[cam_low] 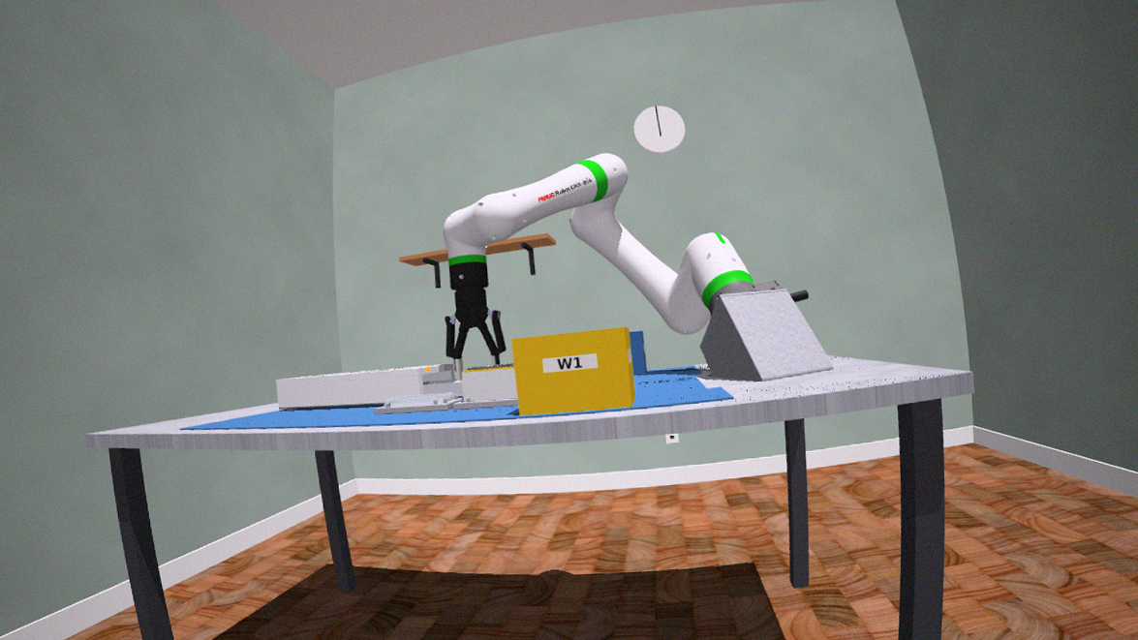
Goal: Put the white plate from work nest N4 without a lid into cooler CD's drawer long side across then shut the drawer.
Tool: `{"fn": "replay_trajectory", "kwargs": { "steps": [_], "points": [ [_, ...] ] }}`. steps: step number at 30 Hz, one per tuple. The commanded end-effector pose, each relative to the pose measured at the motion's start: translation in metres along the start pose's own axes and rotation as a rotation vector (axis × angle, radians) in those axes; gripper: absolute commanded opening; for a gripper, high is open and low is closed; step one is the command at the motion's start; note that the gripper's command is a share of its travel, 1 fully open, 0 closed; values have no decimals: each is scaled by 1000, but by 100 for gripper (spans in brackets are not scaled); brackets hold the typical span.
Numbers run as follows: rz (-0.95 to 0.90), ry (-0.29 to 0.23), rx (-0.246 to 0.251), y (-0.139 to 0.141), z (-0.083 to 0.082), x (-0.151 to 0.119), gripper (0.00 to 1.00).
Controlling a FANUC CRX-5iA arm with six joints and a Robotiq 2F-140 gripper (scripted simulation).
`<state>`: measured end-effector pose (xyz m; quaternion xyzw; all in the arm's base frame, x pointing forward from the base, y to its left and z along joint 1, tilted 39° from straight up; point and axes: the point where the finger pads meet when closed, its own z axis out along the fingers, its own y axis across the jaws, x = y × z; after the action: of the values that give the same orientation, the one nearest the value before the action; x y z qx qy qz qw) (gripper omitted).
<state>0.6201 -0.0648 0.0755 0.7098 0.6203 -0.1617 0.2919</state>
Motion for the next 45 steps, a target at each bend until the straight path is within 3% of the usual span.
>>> {"fn": "replay_trajectory", "kwargs": {
  "steps": [1, 45],
  "points": [
    [0, 0, 0, 0, 0, 0, 0],
    [0, 0, 0, 0, 4, 0, 0]
  ]
}}
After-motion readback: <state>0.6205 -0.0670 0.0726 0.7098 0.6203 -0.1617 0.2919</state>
